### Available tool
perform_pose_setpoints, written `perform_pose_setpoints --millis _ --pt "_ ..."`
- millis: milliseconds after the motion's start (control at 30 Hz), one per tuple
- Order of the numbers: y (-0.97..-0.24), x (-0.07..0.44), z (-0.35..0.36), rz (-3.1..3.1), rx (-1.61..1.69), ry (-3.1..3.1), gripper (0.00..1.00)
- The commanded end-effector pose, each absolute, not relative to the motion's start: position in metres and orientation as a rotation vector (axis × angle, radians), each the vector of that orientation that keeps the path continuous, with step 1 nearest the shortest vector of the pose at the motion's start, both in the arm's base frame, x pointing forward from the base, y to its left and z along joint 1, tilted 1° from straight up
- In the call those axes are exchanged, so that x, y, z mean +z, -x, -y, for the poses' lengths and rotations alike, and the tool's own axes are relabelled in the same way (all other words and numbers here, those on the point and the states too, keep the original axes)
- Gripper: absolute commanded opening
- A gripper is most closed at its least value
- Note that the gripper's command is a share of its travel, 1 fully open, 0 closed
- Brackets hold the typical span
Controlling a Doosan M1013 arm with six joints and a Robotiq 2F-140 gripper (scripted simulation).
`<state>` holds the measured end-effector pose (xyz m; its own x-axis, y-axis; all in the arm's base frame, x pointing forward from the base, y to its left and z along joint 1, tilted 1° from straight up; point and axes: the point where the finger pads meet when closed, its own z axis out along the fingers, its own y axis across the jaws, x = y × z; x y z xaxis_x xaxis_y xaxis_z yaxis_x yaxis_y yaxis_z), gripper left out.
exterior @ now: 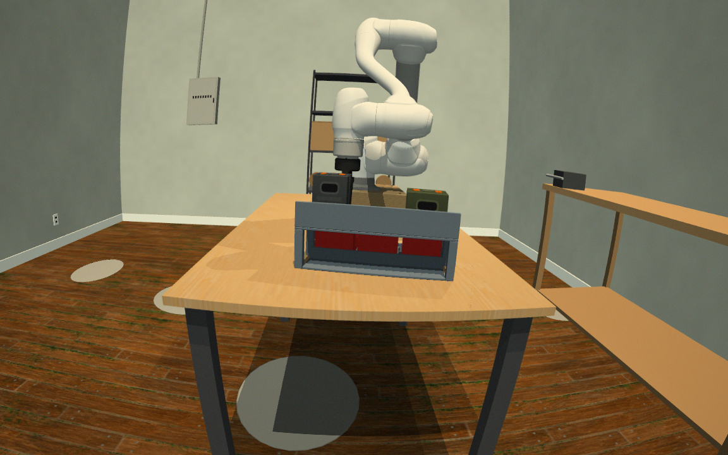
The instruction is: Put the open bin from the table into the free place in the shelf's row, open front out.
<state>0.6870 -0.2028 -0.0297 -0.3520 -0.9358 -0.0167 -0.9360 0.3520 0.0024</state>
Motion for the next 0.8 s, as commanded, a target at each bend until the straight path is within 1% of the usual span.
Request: perform_pose_setpoints --millis 0,767 --pt "-0.688 -0.03 0.203 -2.573 0.018 1.781 0.0" --pt "-0.699 -0.03 0.207 -2.573 0.018 1.781 0.0"
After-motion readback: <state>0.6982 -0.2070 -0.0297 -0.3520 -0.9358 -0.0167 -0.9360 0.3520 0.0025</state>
